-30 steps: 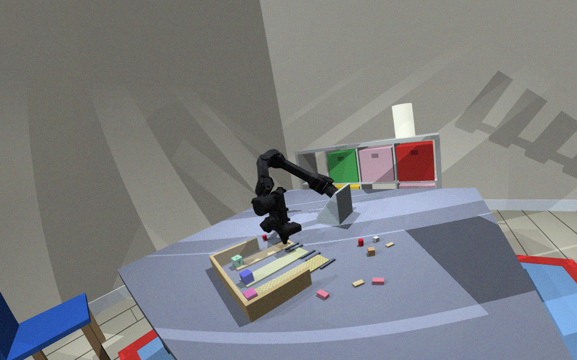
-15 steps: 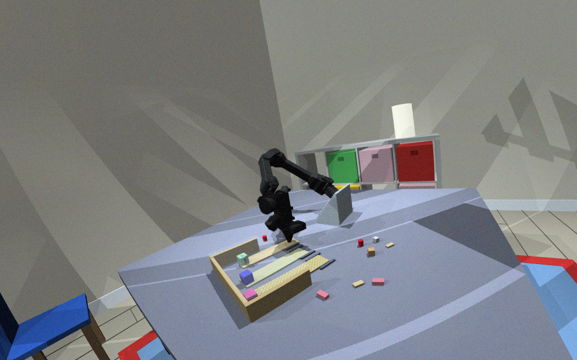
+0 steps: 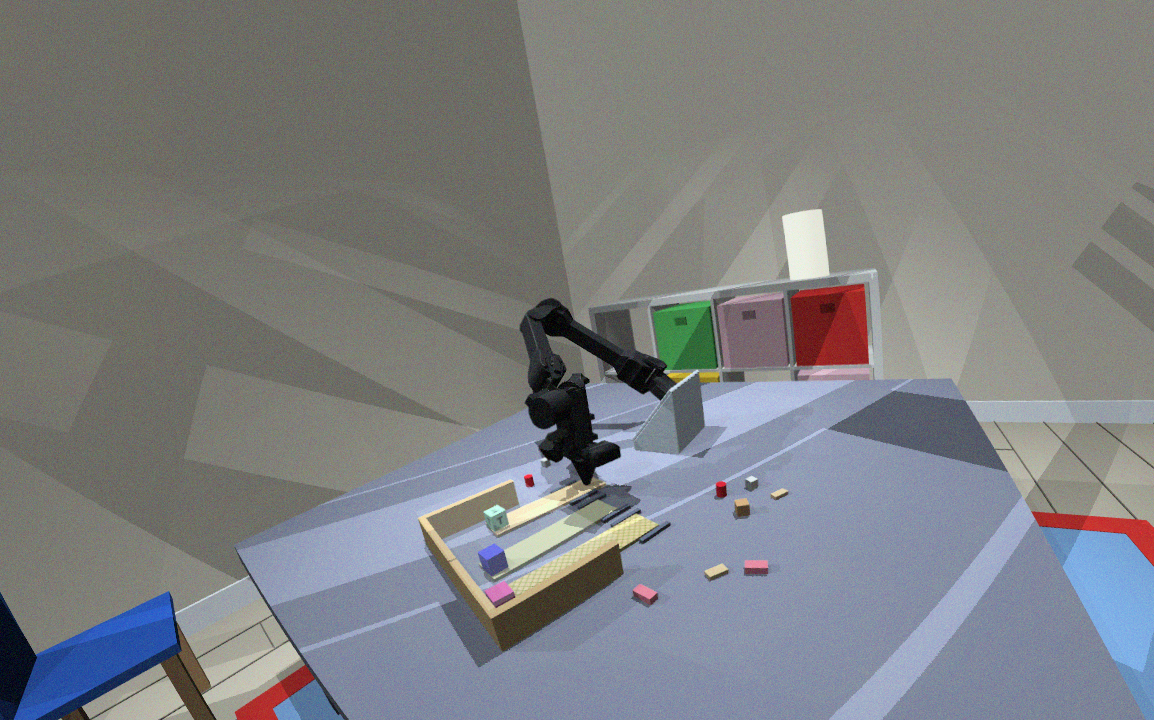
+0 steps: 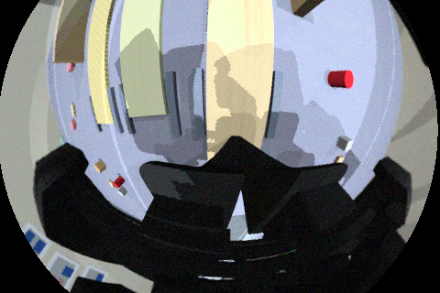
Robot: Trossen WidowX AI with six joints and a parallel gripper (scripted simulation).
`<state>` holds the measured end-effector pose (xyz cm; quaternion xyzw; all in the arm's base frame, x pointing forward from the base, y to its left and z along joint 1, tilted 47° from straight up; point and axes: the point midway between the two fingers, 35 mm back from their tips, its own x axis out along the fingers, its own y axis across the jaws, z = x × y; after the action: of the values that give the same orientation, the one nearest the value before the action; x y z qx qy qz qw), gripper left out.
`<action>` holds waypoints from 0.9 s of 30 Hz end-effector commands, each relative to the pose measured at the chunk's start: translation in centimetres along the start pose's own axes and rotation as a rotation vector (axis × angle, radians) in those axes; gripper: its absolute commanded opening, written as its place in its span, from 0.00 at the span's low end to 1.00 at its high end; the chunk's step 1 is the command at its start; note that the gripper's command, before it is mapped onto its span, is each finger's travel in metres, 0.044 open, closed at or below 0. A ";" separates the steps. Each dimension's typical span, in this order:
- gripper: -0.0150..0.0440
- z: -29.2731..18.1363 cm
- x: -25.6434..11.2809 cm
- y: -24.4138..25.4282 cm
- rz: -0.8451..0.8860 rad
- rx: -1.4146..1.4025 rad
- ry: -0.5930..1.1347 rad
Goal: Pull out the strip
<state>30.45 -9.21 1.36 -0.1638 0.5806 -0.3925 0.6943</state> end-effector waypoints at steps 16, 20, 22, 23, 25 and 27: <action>0.25 -3.6 0.4 -0.2 -0.007 -0.009 0.021; 0.25 -4.2 0.4 -0.2 -0.007 -0.009 0.021; 0.25 -4.5 0.4 -0.2 -0.007 -0.009 0.022; 0.25 -4.6 0.4 -0.2 -0.007 -0.009 0.022; 0.25 -4.9 0.4 -0.2 -0.007 -0.009 0.022; 0.25 -5.2 0.4 -0.2 -0.007 -0.010 0.022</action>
<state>26.83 -8.36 0.42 -0.1649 0.5798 -0.3928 0.6946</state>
